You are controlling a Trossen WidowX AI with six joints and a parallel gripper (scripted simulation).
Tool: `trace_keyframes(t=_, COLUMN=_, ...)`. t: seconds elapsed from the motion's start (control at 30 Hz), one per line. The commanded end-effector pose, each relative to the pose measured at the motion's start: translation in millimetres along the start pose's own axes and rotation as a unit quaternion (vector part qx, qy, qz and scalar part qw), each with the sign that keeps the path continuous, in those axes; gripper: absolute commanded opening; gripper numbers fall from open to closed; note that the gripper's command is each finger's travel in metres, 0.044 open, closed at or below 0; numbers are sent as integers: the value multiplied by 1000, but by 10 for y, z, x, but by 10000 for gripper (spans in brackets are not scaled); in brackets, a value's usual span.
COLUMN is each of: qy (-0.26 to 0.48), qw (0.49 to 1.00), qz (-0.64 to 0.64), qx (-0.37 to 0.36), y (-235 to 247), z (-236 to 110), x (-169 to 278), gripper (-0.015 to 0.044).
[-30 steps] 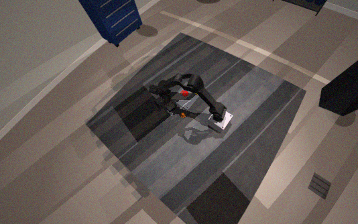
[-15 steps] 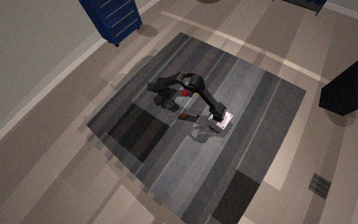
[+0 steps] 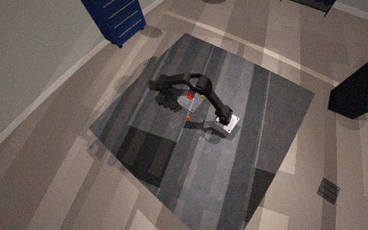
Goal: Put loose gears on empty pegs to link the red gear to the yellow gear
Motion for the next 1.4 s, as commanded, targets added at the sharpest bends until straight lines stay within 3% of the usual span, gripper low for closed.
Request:
trace_keyframes(t=0.0, qy=-3, qw=1000, qz=-2, qx=4, y=-13, z=-142, x=-11, gripper=0)
trace_keyframes(t=0.67, qy=-3, qw=1000, qz=-2, qx=4, y=39, z=-727, x=26, gripper=0)
trace_keyframes(t=1.37, qy=-1, qw=1000, qz=-2, qx=6, y=-228, z=-541, x=499, gripper=0)
Point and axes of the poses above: the point midway between the two fingers, 35 mm back from their tips, its own z axis out along the fingers, its own y axis across the jaws, x = y × z, the point moved 9 cm from there along -z, back along the fingers, and after that the axes turned 1 degree about -z, right-handed, at the moved point
